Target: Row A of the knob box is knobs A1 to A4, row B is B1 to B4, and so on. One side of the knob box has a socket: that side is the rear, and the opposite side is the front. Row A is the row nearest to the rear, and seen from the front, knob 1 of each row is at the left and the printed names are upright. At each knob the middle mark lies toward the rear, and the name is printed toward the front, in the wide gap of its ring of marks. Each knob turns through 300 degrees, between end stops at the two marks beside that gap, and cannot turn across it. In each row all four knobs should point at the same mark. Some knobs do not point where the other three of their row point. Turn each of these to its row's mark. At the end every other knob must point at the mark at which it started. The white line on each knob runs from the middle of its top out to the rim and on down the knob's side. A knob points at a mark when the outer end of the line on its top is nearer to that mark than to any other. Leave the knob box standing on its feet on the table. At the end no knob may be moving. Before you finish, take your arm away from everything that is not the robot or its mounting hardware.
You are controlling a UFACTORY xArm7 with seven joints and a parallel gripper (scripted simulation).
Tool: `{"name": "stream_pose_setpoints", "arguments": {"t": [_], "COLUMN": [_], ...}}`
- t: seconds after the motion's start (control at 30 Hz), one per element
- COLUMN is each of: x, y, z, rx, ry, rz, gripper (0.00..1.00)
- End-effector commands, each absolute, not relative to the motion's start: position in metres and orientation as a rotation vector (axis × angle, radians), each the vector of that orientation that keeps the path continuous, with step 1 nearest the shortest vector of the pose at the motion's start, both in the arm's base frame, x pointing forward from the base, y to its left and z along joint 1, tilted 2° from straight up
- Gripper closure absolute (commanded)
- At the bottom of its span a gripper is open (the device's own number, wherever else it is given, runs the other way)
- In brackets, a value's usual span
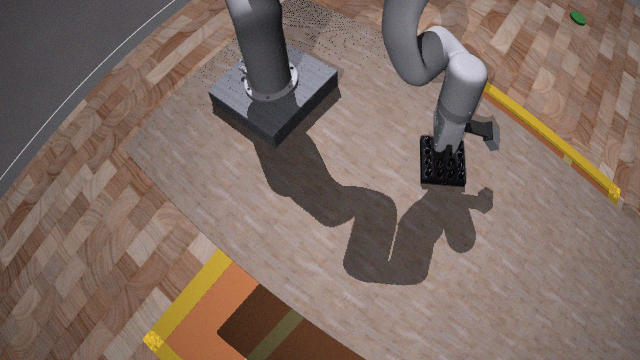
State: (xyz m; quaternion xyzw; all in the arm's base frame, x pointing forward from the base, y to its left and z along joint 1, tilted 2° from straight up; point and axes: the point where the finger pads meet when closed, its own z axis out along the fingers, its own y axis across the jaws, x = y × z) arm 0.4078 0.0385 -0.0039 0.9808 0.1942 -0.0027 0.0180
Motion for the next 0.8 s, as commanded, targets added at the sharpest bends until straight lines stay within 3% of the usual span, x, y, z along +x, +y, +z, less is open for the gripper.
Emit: {"name": "stream_pose_setpoints", "arguments": {"t": [0.0, 0.77], "x": [0.41, 0.41], "y": [0.039, 0.04], "z": [0.007, 0.03], "rx": [3.047, 3.047], "ry": [0.603, 0.603], "rz": [-0.001, -0.001], "gripper": [0.81, 0.81]}}
